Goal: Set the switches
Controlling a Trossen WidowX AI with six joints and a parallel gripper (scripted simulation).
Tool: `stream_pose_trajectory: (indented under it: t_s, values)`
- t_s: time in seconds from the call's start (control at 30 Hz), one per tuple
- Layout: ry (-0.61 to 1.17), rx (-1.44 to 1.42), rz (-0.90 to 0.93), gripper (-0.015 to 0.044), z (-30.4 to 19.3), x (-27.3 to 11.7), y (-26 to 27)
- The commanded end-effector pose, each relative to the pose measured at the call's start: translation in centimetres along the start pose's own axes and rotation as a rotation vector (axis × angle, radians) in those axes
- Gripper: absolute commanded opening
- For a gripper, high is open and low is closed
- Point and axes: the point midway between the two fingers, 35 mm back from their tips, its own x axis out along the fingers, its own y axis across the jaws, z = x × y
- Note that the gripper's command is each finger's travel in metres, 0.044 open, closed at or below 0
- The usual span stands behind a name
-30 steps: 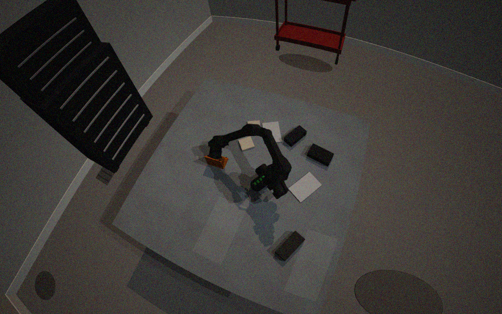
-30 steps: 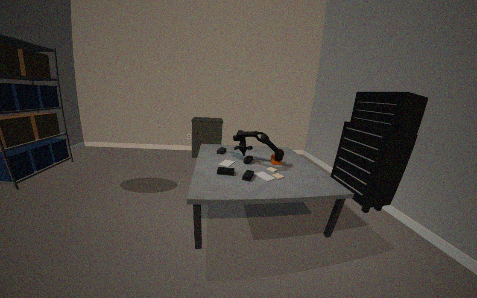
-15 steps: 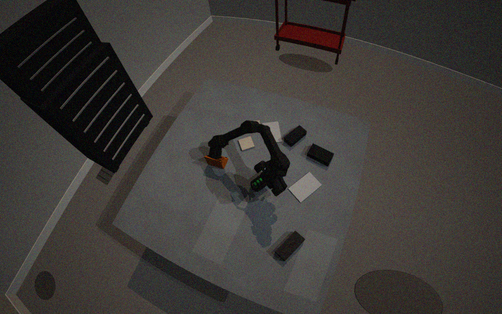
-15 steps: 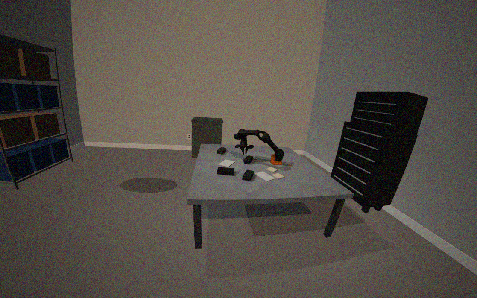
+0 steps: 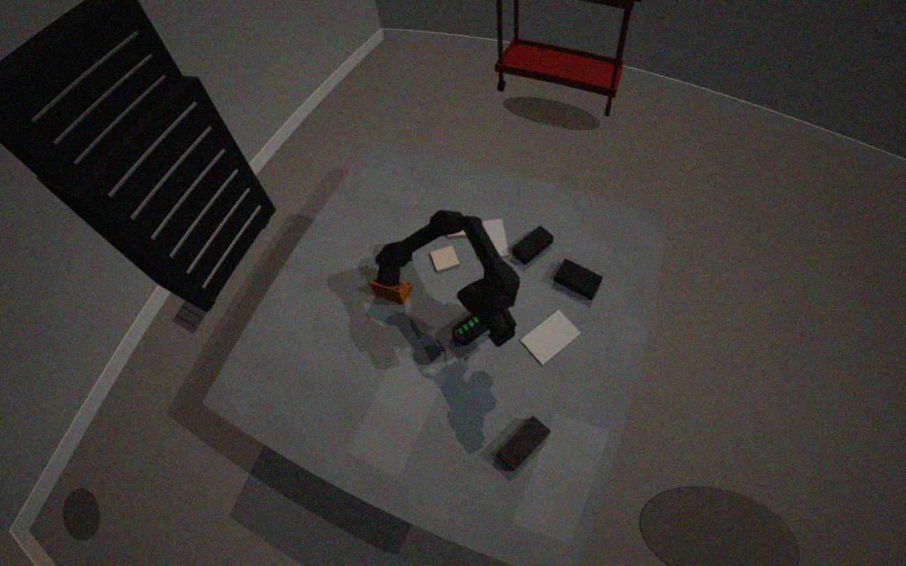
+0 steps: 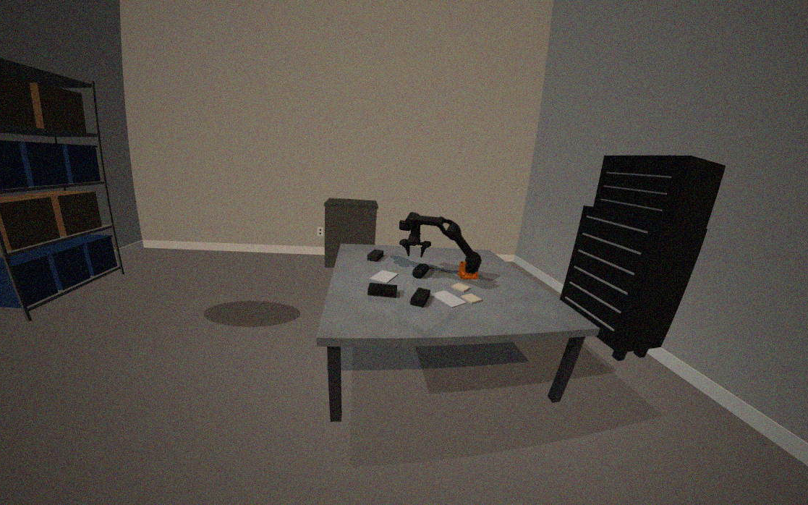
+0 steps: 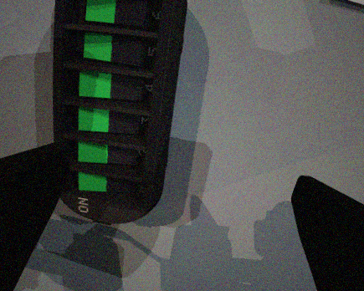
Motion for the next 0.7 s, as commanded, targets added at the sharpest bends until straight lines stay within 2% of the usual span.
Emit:
stream_pose_trajectory:
  t_s: [0.0,0.27,0.67]
  values:
    - [0.005,0.006,0.001,0.0210,-0.01,-0.09,0.04]
    - [0.005,0.006,0.001,0.0000,-0.01,-0.09,0.04]
    - [0.005,0.006,0.001,0.0000,-0.01,-0.09,0.04]
